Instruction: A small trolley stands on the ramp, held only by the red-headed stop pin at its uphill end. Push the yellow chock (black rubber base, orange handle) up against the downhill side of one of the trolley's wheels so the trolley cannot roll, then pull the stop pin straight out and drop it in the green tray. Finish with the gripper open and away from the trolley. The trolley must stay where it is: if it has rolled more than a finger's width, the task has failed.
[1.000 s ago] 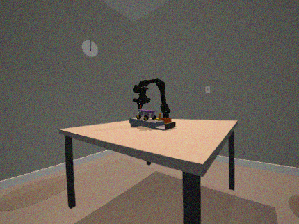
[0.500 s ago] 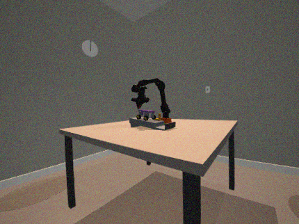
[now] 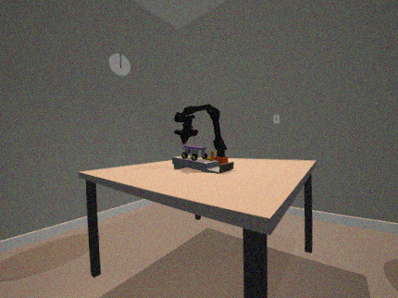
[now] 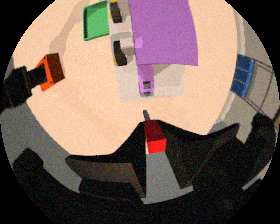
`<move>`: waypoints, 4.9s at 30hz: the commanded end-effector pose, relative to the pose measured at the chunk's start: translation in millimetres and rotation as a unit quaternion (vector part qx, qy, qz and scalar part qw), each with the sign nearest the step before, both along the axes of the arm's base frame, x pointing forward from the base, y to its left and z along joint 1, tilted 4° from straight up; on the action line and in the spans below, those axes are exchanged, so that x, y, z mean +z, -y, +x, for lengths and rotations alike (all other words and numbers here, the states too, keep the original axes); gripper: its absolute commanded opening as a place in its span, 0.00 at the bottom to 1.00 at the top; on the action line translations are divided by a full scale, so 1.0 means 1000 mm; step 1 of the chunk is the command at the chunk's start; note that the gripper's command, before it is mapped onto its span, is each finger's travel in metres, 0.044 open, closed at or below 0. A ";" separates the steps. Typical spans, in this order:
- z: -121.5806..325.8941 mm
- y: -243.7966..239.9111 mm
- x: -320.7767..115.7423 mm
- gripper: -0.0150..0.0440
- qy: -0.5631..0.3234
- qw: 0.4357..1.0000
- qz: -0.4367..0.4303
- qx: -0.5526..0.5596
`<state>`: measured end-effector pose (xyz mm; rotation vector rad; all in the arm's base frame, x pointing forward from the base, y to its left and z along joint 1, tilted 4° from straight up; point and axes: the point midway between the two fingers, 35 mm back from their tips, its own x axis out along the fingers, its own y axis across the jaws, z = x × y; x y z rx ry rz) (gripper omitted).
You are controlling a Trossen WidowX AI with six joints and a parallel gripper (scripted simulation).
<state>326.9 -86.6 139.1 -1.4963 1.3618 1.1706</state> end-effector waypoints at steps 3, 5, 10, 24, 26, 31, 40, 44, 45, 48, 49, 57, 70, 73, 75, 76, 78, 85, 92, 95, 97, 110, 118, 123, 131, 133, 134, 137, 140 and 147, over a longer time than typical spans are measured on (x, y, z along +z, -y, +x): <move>-0.020 0.003 0.000 0.25 -0.001 1.000 -0.002 0.001; -0.026 0.004 0.000 0.25 -0.002 1.000 -0.002 0.001; -0.041 0.007 0.000 0.25 -0.002 1.000 -0.002 0.001; -0.075 0.013 0.000 0.25 -0.004 1.000 -0.003 0.001; -0.075 0.012 0.000 0.25 -0.004 1.000 -0.002 0.001; -0.075 -0.005 -0.002 0.25 -0.004 1.000 -0.001 0.001; -0.077 -0.039 -0.007 0.25 -0.004 1.000 0.000 0.001; -0.078 -0.053 -0.009 0.25 -0.004 1.000 0.001 0.001; -0.078 -0.057 -0.009 0.25 -0.004 1.000 0.001 0.001; -0.079 -0.067 -0.011 0.25 -0.004 1.000 0.002 0.001; -0.080 -0.071 -0.011 0.25 -0.004 1.000 0.002 0.001; -0.083 -0.098 -0.015 0.25 -0.004 1.000 0.003 0.001; -0.090 -0.143 -0.022 0.25 -0.005 1.000 0.005 0.001; -0.092 -0.153 -0.023 0.25 -0.005 1.000 0.006 0.001; -0.093 -0.160 -0.025 0.25 -0.005 1.000 0.006 0.001; -0.094 -0.164 -0.025 0.25 -0.005 1.000 0.007 0.001; -0.095 -0.171 -0.026 0.25 -0.005 1.000 0.007 0.001; -0.101 -0.197 -0.031 0.25 -0.005 1.000 0.008 0.001; -0.103 -0.207 -0.032 0.25 -0.005 1.000 0.009 0.001; -0.103 -0.206 -0.032 0.25 -0.010 1.000 0.013 0.021; -0.103 -0.206 -0.032 0.25 -0.017 0.998 0.019 0.050; -0.104 -0.203 -0.032 0.25 -0.055 0.967 0.057 0.241; -0.104 -0.201 -0.032 0.25 -0.075 0.929 0.079 0.355; -0.103 -0.200 -0.032 0.25 -0.086 0.897 0.091 0.423; -0.103 -0.199 -0.031 0.25 -0.097 0.837 0.108 0.528; -0.103 -0.198 -0.031 0.25 -0.099 0.820 0.111 0.553; -0.102 -0.198 -0.031 0.25 -0.100 0.811 0.113 0.565; -0.102 -0.197 -0.031 0.25 -0.101 0.784 0.118 0.602; -0.102 -0.197 -0.031 0.25 -0.101 0.754 0.122 0.637; -0.102 -0.196 -0.031 0.25 -0.099 0.719 0.126 0.676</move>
